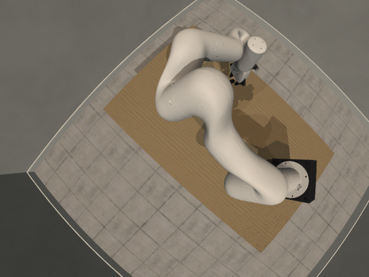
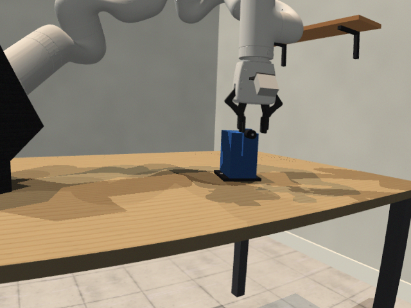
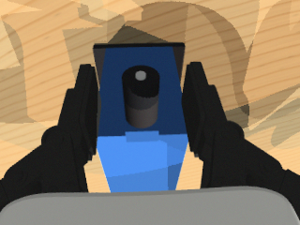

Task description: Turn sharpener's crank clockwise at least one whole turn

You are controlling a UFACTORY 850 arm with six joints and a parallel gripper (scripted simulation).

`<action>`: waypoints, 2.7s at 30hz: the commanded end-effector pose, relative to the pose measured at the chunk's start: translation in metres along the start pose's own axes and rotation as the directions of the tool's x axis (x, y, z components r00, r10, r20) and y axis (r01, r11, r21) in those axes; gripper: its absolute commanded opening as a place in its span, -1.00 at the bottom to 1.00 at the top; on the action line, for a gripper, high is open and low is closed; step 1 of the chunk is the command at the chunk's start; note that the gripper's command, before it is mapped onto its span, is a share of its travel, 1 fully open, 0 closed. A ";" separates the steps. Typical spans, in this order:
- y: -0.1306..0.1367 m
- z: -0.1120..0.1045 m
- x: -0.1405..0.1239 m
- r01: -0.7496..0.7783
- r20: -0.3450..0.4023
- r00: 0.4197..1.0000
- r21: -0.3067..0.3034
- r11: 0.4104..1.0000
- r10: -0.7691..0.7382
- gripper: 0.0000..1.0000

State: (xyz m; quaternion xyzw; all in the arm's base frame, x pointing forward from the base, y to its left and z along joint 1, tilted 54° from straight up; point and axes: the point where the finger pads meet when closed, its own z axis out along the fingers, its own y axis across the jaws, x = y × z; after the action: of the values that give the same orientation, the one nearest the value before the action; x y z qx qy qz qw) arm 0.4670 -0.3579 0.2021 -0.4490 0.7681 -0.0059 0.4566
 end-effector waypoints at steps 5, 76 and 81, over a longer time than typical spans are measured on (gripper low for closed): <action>-0.001 0.007 0.000 0.000 -0.001 1.000 0.001 1.000 0.000 0.09; -0.001 0.024 0.000 0.000 -0.001 1.000 0.001 1.000 0.000 -1.00; -0.001 0.024 0.000 0.000 -0.001 1.000 0.001 1.000 0.000 -1.00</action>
State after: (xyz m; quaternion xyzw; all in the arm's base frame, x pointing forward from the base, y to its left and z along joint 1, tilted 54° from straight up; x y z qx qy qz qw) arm 0.4846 -0.3480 0.1876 -0.4490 0.7681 -0.0060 0.4566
